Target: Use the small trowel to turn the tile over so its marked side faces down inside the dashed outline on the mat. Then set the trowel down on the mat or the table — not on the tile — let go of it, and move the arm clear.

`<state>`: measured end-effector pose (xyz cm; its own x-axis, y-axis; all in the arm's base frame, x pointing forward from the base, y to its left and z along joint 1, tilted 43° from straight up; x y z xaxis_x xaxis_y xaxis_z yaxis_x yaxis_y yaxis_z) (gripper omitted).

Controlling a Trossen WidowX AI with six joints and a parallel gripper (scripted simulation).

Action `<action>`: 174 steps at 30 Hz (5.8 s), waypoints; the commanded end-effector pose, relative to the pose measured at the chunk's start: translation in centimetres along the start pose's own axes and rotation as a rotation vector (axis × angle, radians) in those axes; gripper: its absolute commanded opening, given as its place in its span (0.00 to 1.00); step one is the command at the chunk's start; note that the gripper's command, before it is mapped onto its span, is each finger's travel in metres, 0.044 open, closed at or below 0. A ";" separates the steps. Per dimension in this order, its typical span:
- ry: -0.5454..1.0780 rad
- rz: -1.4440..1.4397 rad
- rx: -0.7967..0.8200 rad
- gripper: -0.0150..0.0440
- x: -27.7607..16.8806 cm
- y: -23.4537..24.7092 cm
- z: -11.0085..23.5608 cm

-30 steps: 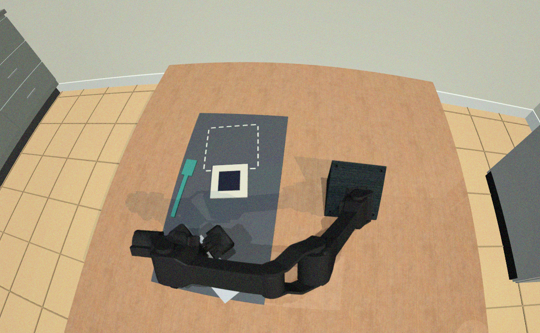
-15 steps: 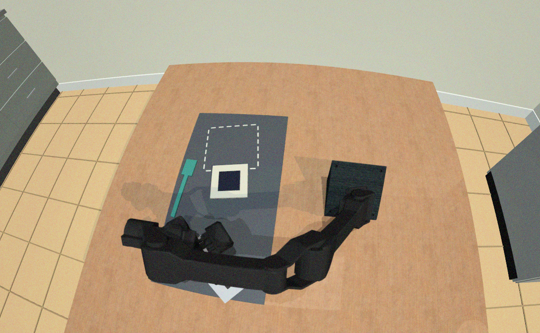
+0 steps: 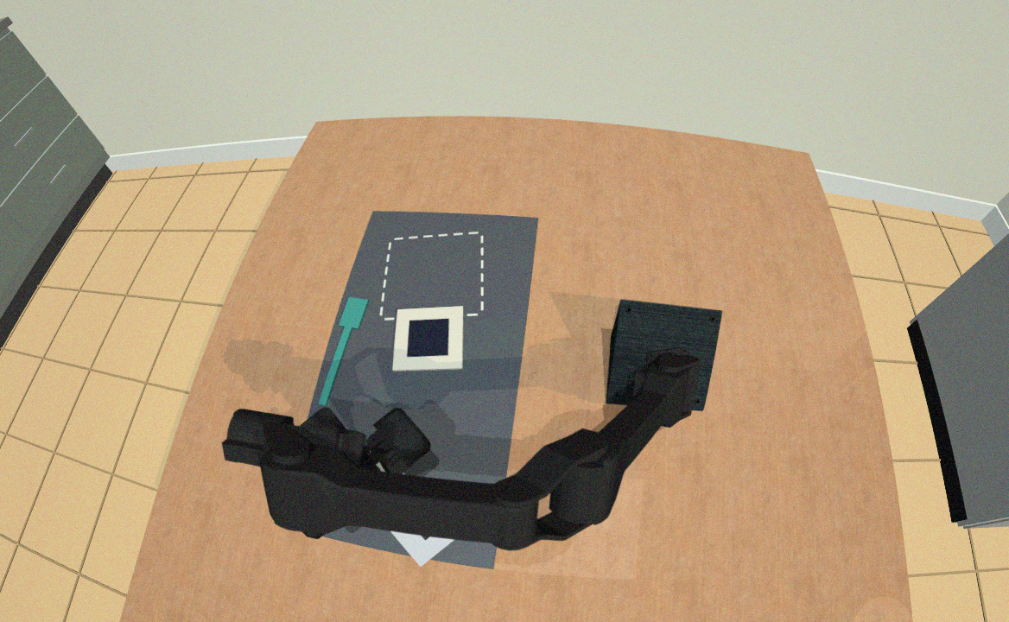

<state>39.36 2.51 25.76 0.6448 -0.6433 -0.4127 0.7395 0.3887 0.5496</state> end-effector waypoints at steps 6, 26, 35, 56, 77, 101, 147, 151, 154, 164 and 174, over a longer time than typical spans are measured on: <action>-0.001 0.021 -0.004 0.71 0.0 0.0 -0.6; 0.014 0.002 -0.018 0.71 0.0 -0.1 -3.7; 0.018 -0.004 -0.021 0.62 -0.1 -0.1 -4.6; 0.018 -0.004 -0.021 0.47 -0.1 -0.1 -4.6; 0.013 -0.469 -0.025 0.47 -0.1 -0.1 -4.6; 0.004 -1.185 -0.030 0.47 -0.1 -0.1 -4.6; 0.008 -1.334 -0.020 0.71 -0.1 -0.3 -0.5; 0.002 -1.329 0.009 0.76 0.0 -0.5 0.6; 0.001 -1.323 0.009 0.76 0.0 -0.5 0.6; -0.076 -1.013 0.031 0.76 -0.4 -0.7 -0.1; -0.151 -0.679 0.041 0.76 -1.0 -0.8 -0.7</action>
<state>38.43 3.09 25.31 -0.1063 -0.7835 -0.6123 0.9589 -0.2437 0.1454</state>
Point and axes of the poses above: the point midway between the two fingers, 35 mm back from their tips, its own z axis back along the fingers, its own y axis across the jaws, x = y × z, the point moved 1 cm from there along z, back along the fingers, and after that the axes turned 2 degrees about -z, right-handed, at the moved point
